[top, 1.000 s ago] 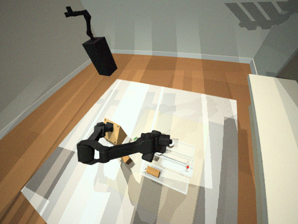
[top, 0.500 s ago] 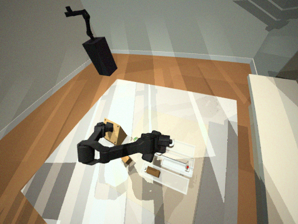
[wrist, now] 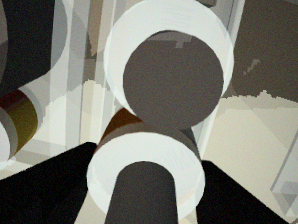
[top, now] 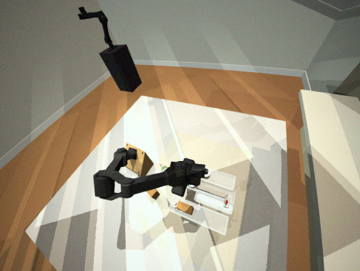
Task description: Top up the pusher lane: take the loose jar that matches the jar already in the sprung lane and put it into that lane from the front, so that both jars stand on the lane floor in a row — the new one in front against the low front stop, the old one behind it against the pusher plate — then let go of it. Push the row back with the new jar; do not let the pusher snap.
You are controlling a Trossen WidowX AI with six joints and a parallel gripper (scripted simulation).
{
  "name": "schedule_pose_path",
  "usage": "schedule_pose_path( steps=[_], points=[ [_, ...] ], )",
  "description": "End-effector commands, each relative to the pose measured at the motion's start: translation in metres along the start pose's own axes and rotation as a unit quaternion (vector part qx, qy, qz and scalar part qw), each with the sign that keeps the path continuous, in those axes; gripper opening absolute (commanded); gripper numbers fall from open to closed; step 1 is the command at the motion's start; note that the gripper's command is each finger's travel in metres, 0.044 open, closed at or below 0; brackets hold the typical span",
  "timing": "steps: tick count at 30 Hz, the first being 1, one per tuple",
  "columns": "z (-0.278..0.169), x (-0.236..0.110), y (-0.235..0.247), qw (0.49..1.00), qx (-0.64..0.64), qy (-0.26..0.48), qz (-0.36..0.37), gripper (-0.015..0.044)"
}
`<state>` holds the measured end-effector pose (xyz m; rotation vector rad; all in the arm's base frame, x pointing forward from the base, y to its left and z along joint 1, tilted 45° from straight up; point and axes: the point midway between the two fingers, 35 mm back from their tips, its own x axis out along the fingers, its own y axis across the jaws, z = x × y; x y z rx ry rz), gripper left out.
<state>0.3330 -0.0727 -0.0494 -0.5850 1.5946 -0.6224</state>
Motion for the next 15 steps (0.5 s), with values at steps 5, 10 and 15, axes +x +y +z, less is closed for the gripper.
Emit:
schedule_pose_path(
  steps=[5,10,15],
  points=[
    [0.0050,0.0017,-0.0016,1.000,0.005,-0.010,-0.004,0.0000],
    [0.0048,0.0031,-0.0015,1.000,0.005,-0.010,-0.004,0.0000],
    [0.0045,0.0044,-0.0013,1.000,0.005,-0.009,-0.004,0.0000]
  ],
)
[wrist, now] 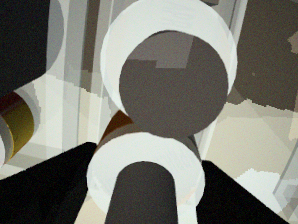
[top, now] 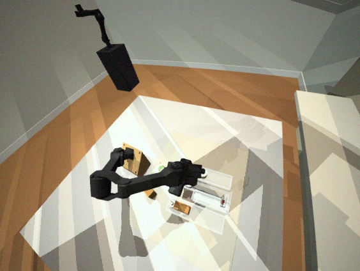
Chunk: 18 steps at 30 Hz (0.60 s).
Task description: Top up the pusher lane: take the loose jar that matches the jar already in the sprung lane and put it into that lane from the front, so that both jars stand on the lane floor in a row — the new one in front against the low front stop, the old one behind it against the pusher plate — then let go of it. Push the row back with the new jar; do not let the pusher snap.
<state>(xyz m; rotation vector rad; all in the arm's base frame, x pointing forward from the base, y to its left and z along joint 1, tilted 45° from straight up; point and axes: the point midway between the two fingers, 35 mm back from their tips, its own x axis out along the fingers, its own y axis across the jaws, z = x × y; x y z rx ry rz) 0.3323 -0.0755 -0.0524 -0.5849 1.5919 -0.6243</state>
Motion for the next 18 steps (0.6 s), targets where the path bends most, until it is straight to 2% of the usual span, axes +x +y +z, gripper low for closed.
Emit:
schedule_pose_path(
  steps=[1,18],
  points=[
    [0.0047,0.0005,-0.0013,1.000,0.004,-0.009,-0.003,0.0000],
    [0.0038,0.0052,-0.0001,1.000,0.004,-0.009,-0.004,0.0000]
  ],
)
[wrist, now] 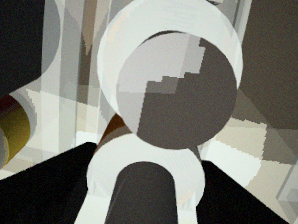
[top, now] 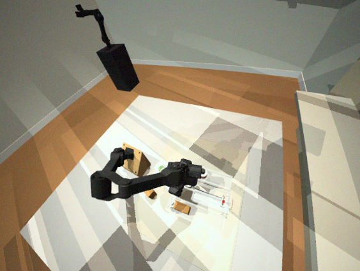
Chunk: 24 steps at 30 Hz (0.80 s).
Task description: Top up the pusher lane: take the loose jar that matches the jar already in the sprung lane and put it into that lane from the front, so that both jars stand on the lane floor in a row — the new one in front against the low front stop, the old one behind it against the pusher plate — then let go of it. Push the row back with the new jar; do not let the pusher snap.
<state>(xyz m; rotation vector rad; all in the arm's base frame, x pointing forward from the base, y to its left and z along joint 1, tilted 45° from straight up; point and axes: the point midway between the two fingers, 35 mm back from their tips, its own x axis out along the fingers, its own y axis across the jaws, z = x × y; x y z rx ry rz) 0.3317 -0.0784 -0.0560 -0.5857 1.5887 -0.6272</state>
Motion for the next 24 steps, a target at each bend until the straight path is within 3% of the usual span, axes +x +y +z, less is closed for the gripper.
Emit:
schedule_pose_path(
  steps=[1,24],
  points=[
    [0.0037,0.0010,-0.0003,1.000,0.003,-0.008,-0.002,0.0000],
    [-0.0003,0.0012,-0.0001,1.000,0.003,-0.008,-0.002,0.0000]
  ],
)
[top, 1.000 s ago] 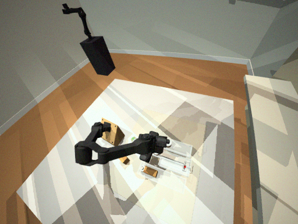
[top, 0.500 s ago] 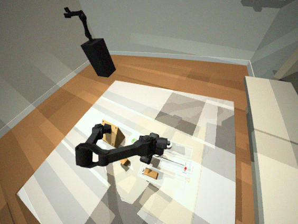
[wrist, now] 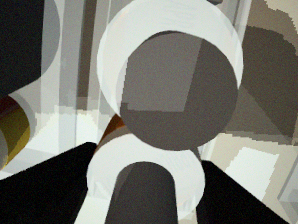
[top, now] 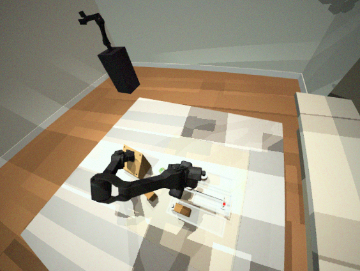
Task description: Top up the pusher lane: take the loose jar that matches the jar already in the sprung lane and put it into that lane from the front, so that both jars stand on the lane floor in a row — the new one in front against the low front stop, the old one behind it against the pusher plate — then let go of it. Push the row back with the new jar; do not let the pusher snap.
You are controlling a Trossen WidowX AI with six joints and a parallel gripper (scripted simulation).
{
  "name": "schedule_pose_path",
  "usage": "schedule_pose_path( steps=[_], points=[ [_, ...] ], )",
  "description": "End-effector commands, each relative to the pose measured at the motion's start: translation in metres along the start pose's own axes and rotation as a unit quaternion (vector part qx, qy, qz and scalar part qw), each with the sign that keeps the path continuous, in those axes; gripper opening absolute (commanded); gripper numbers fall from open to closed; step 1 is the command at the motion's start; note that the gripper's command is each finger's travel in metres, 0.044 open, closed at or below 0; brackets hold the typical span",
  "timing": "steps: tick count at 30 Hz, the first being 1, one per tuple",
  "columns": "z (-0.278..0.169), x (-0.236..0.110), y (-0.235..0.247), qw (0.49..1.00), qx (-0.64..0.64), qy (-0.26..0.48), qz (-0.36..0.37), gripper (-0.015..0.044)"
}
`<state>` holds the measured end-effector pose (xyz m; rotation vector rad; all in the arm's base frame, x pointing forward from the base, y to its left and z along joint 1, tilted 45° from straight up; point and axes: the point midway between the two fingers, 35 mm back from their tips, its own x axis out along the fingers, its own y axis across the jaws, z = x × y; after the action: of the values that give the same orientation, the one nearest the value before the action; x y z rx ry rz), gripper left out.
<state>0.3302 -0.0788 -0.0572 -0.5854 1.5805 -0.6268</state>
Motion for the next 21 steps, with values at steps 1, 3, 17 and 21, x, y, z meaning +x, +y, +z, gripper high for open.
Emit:
schedule_pose_path(
  steps=[1,3,17,21],
  points=[
    [0.0009,-0.0001,-0.0008,1.000,0.002,-0.004,-0.002,0.0000],
    [0.0006,-0.0001,-0.0008,1.000,0.002,-0.004,-0.002,0.0000],
    [-0.0018,0.0000,-0.0007,1.000,0.002,-0.004,-0.002,0.0000],
    [-0.0024,0.0000,-0.0007,1.000,0.002,-0.004,-0.002,0.0000]
  ],
)
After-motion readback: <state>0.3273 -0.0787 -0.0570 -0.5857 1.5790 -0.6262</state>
